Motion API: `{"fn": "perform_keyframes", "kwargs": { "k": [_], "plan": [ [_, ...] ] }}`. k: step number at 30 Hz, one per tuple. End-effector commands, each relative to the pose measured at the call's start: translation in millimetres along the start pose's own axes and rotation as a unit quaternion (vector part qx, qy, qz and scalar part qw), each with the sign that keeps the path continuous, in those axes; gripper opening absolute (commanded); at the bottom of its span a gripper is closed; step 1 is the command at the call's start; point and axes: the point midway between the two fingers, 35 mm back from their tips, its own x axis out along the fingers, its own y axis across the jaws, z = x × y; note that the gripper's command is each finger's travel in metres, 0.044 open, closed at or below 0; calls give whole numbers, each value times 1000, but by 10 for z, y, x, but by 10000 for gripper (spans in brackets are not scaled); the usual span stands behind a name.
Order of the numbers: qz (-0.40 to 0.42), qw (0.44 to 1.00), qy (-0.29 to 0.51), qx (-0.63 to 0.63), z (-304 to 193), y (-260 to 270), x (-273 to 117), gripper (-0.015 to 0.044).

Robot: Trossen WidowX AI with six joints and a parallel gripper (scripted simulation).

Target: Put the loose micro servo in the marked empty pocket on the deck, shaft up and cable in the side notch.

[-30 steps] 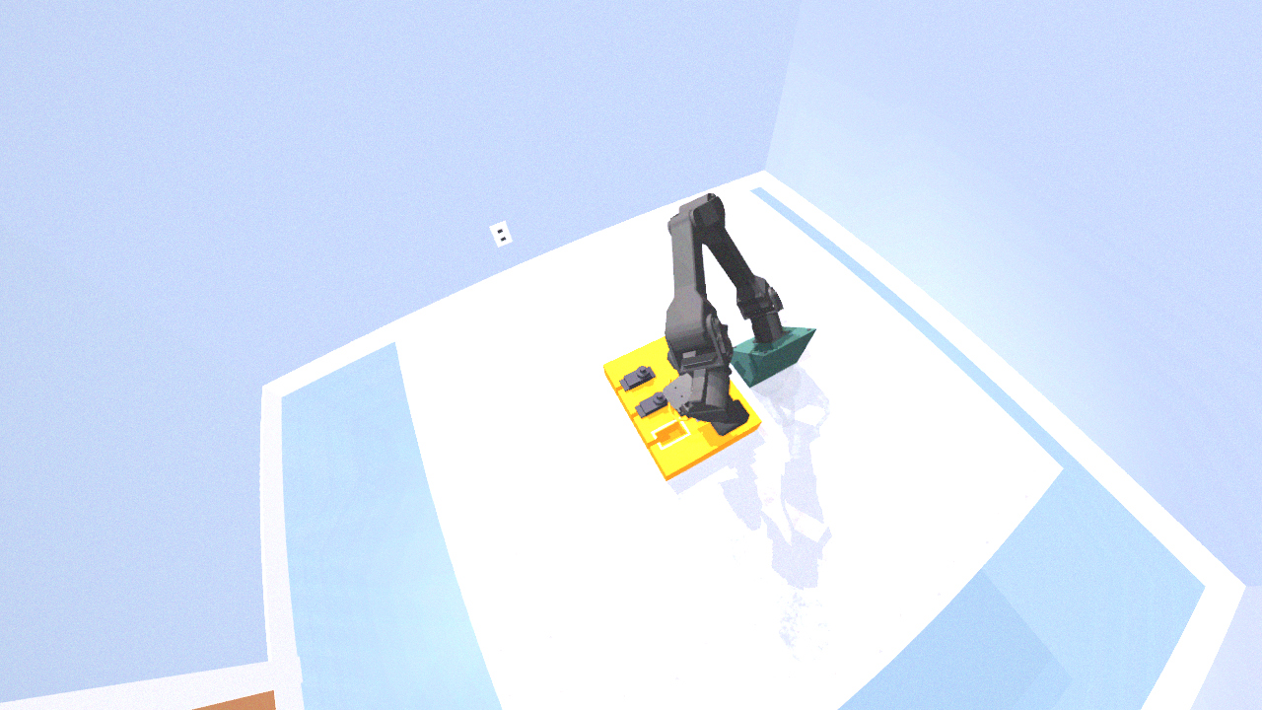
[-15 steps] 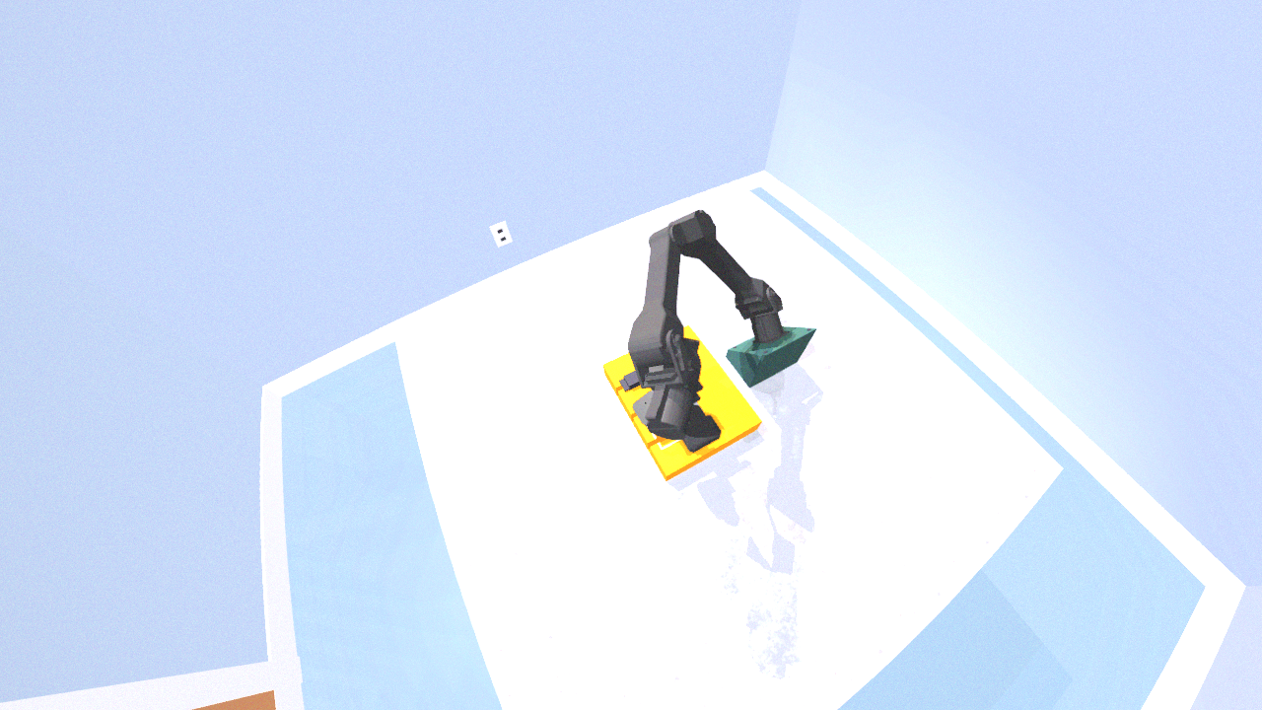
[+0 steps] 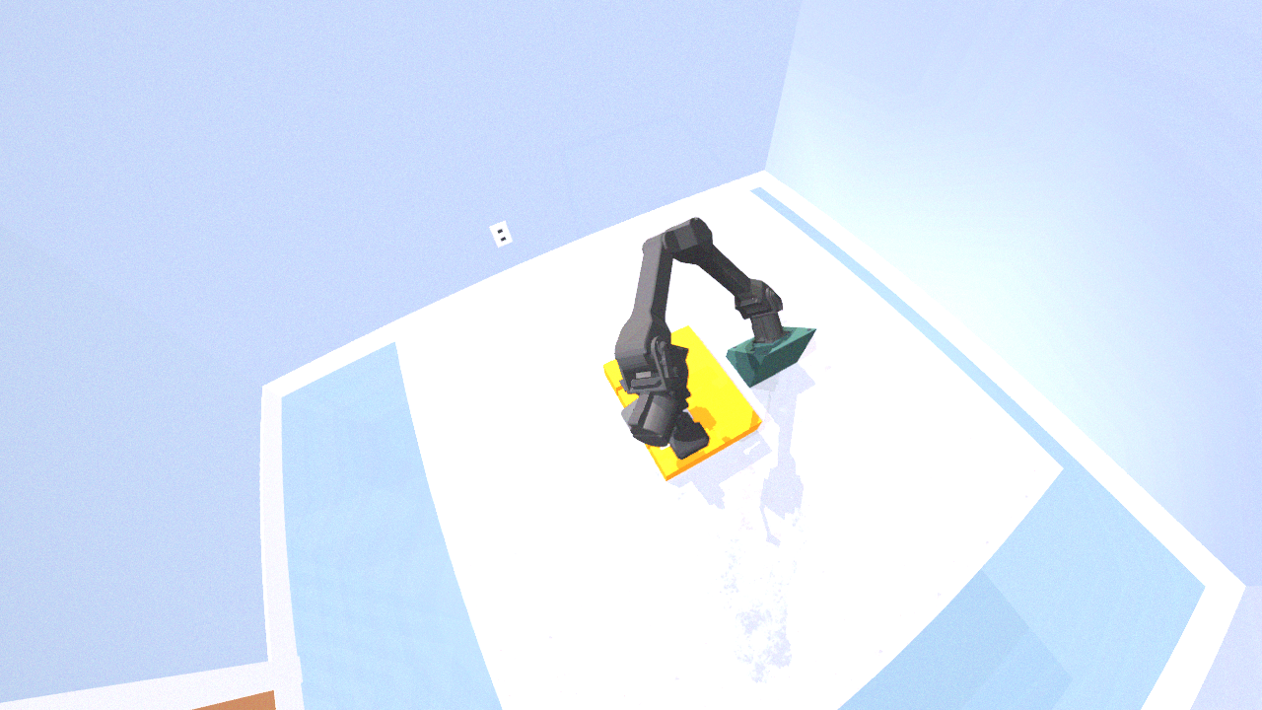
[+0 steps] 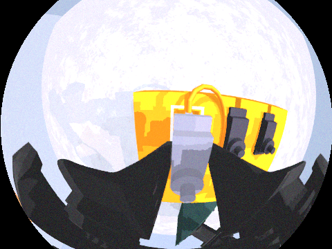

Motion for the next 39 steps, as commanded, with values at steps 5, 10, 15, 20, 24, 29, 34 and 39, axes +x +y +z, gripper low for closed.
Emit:
{"fn": "perform_keyframes", "kwargs": {
  "k": [5,10,15,20,24,29,34,39],
  "plan": [
    [-3,1000,-2,-3,-2,-8,112,0],
    [-3,1000,-2,-3,-3,-9,135,0],
    [-3,1000,-2,-3,-3,-9,135,0],
    [-3,1000,-2,-3,-2,-10,167,0],
    [-3,1000,-2,-3,-2,-10,216,0],
    [-4,1000,-2,-3,-2,-11,276,0],
    [-4,1000,-2,-2,-1,-12,336,0],
    [-4,1000,-2,-2,-1,-13,387,0]
  ]
}}
